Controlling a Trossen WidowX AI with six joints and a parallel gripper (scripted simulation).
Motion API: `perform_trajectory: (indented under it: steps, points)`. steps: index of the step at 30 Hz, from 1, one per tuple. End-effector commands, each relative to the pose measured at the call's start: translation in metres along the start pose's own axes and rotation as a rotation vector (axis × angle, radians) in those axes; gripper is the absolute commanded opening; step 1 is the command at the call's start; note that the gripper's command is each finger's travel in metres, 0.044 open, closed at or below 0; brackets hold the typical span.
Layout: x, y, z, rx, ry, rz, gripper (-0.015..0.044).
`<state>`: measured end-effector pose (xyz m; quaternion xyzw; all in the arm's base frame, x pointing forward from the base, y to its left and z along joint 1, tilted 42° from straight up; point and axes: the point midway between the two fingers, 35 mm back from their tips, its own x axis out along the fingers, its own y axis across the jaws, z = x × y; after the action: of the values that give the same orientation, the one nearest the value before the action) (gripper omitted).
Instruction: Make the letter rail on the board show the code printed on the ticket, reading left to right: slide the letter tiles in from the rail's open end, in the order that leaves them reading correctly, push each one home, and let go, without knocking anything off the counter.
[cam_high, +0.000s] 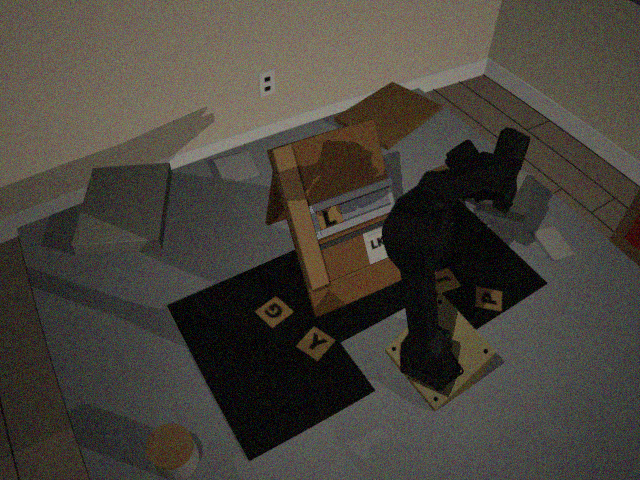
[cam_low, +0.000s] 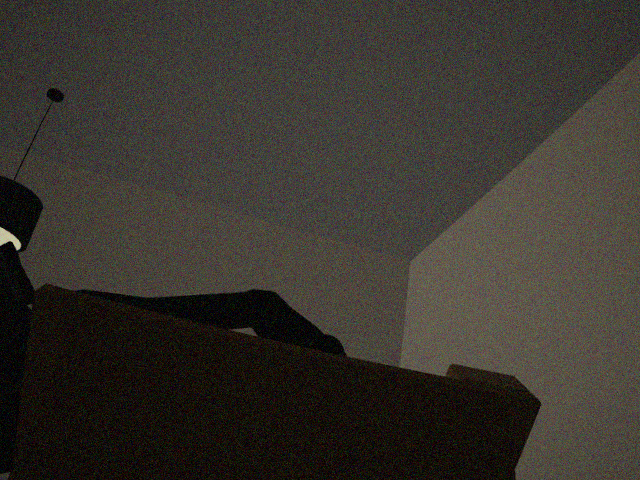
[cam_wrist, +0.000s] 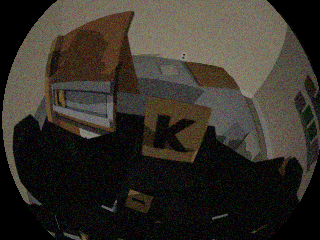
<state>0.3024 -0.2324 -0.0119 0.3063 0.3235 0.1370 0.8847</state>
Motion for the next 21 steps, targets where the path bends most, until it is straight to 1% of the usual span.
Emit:
perform_trajectory:
  steps: [1,11,21]
  points:
    - [0.001,-0.004,-0.002,0.020,-0.011,0.009,0.0000]
    - [0.047,-0.003,-0.001,0.020,-0.012,0.010,0.0000]
    - [0.050,-0.003,-0.001,0.020,-0.013,0.011,0.0000]
